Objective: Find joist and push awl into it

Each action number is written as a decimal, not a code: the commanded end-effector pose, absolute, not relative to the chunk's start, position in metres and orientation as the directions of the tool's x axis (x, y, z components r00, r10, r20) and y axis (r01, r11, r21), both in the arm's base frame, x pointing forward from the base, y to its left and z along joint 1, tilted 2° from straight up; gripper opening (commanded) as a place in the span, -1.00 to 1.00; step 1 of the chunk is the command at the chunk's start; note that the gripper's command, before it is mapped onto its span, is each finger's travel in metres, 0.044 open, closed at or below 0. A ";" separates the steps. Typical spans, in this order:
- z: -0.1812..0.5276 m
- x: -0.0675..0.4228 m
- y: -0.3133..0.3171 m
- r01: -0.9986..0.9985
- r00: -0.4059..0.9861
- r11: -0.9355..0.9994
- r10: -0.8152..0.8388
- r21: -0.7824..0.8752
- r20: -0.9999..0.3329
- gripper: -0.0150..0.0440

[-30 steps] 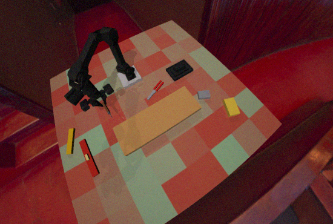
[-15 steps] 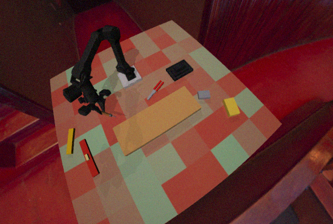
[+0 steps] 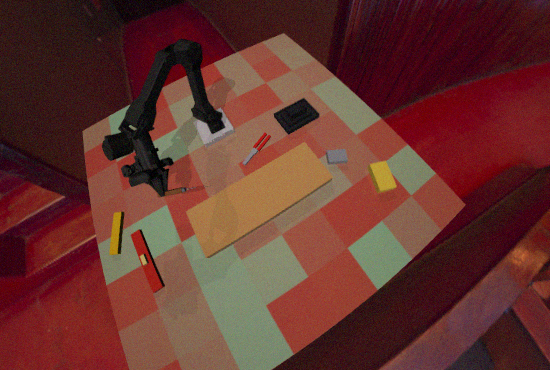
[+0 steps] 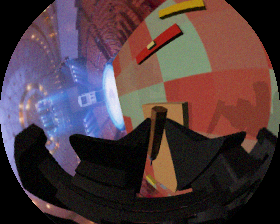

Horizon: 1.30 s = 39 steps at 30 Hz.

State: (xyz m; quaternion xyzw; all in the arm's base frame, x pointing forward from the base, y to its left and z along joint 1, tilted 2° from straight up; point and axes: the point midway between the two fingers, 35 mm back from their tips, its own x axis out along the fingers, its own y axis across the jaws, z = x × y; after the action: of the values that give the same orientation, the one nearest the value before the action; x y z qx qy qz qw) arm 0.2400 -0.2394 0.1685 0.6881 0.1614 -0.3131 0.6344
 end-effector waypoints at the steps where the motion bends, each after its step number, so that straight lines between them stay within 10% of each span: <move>1: 0.182 0.245 -0.239 0.567 0.817 0.078 -0.176 0.820 -0.549 -0.49; 14: 0.213 0.251 -0.230 0.323 0.938 0.657 -0.127 0.681 -0.322 -0.49; 30: 0.244 0.243 -0.202 -0.015 0.995 0.999 0.018 0.033 -0.096 -0.49; 31: 0.235 0.247 -0.210 0.052 0.989 0.975 -0.021 0.216 -0.144 -0.49; 39: 0.225 0.271 -0.193 0.043 0.987 0.983 -0.014 0.180 -0.162 -0.49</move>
State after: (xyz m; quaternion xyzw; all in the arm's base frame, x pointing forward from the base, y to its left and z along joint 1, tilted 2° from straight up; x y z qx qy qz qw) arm 0.2609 -0.2006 0.2294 0.0978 0.0768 -0.0167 0.9921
